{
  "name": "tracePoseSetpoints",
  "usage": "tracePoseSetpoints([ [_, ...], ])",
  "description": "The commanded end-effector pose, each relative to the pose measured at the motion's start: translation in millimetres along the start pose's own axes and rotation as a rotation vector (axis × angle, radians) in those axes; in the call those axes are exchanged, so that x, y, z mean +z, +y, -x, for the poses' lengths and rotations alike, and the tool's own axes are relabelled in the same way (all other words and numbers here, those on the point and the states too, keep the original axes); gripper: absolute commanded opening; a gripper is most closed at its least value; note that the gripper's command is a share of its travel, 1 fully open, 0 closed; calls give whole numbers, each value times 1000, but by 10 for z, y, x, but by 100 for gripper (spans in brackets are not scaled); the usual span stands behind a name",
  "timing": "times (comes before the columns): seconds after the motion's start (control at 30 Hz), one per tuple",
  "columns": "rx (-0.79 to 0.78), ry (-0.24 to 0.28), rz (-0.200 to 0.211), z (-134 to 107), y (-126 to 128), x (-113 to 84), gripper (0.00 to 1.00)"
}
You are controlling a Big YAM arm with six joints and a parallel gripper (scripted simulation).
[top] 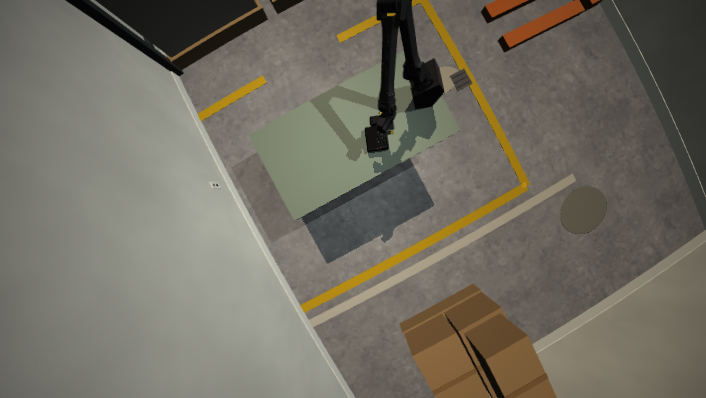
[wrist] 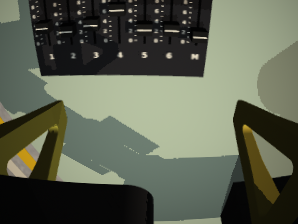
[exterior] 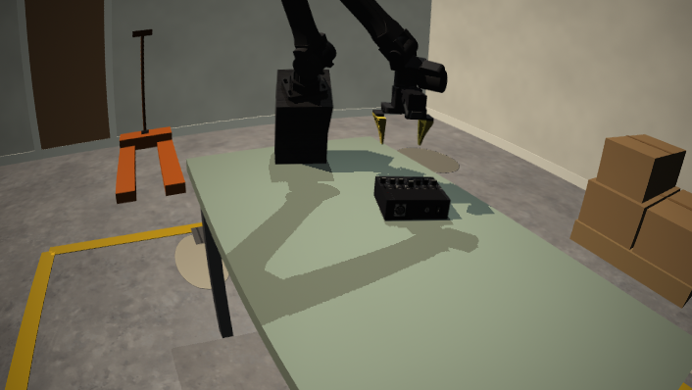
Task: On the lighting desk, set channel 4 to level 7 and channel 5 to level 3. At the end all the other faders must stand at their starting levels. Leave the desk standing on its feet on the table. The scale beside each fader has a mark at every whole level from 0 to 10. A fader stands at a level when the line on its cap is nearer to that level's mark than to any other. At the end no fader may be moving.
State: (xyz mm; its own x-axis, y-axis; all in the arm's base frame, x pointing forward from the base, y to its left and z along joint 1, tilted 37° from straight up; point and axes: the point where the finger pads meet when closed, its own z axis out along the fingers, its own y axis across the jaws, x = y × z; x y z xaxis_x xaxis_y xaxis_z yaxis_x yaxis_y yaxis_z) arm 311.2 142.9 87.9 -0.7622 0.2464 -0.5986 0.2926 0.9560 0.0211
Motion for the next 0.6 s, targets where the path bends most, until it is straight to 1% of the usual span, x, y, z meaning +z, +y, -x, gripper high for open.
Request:
tracePoseSetpoints([
  [0.0, 42, -29, 39, 190, 182, -252, 100],
  [0.13, 43, -29, 42, 194, 182, -442, 100],
  [0.27, 44, -29, 43, 196, 182, -542, 100],
  [0.33, 44, -29, 43, 196, 181, -558, 100],
  [0.43, 37, -18, 27, 164, 175, -505, 100],
  [0.57, 39, -18, 26, 168, 170, -502, 100],
])
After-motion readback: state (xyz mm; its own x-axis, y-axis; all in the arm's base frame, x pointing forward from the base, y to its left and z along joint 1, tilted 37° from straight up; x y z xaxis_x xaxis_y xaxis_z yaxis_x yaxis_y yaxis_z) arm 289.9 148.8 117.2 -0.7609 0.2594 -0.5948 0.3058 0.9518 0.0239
